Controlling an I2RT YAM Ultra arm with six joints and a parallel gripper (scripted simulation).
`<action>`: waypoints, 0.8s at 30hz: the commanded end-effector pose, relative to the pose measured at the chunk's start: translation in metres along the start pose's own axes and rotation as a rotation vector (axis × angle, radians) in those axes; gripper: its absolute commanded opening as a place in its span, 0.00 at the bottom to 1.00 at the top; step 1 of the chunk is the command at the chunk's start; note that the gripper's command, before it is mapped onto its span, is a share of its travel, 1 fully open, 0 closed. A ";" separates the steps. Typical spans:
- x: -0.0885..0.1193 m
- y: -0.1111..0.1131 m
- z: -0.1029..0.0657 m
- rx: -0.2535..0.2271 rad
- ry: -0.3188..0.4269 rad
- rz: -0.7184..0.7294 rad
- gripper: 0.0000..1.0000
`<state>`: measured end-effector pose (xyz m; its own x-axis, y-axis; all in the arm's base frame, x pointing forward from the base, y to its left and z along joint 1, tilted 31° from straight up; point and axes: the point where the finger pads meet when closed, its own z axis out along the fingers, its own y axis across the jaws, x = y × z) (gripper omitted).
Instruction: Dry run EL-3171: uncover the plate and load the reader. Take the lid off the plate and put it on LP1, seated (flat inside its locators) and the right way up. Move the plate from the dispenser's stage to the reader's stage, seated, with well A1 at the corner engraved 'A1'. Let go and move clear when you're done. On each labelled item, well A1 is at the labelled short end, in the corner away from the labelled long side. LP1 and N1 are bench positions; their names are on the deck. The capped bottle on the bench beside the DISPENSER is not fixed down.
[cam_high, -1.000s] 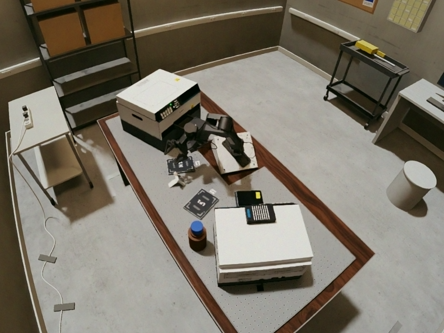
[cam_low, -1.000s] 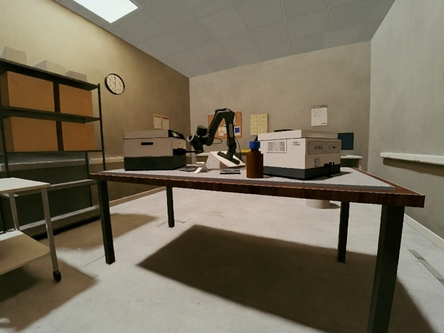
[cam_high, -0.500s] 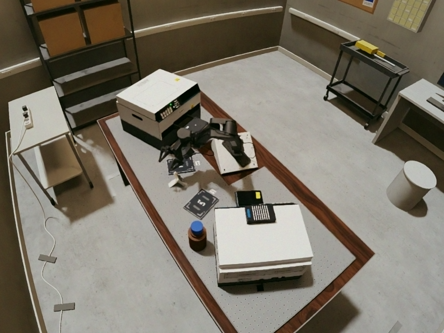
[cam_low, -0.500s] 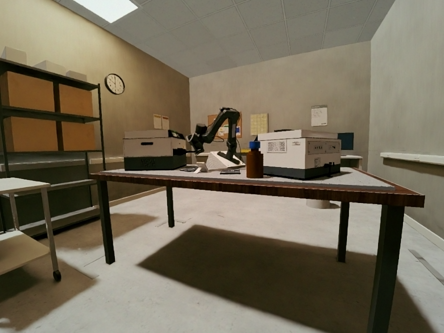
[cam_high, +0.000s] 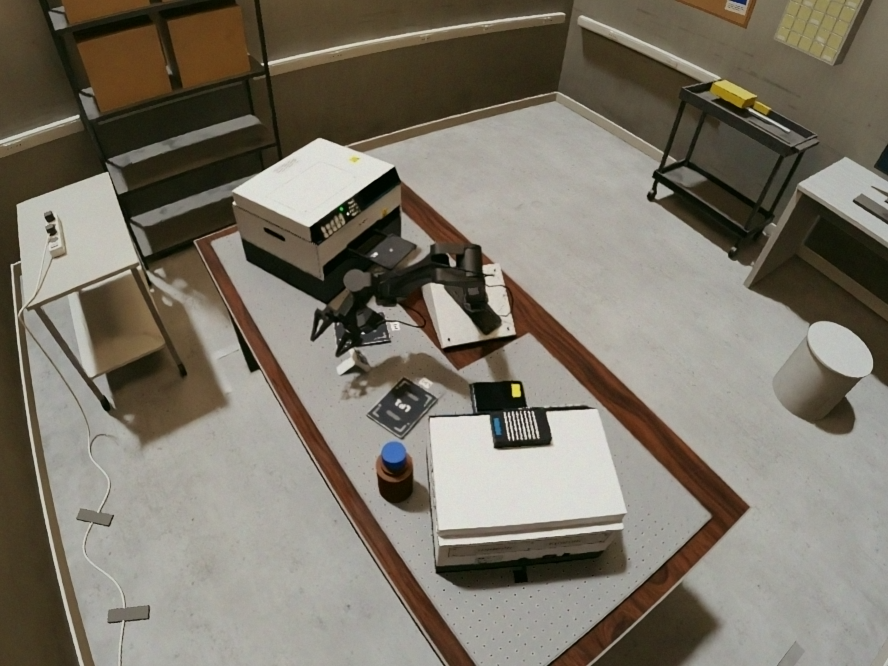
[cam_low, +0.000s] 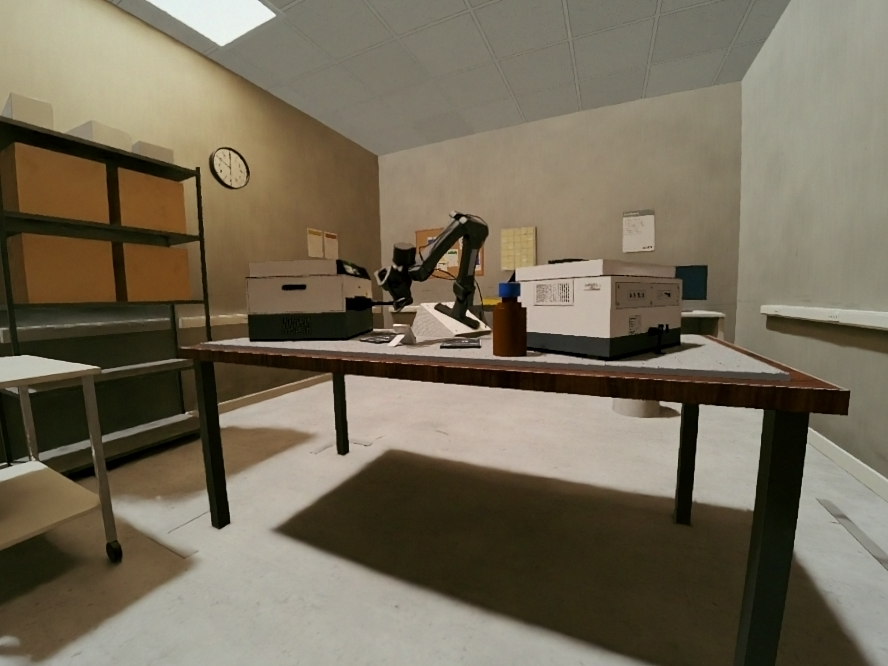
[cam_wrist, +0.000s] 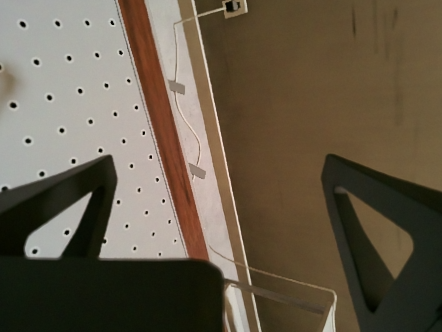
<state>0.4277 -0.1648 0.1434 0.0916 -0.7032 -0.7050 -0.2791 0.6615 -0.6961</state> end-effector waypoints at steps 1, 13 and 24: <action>-0.009 -0.021 0.007 0.007 0.041 -0.019 1.00; -0.041 -0.021 0.032 -0.038 0.059 -0.027 1.00; -0.074 -0.018 0.049 -0.114 0.091 -0.051 1.00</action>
<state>0.4691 -0.1090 0.1831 0.0477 -0.7350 -0.6764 -0.3817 0.6123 -0.6923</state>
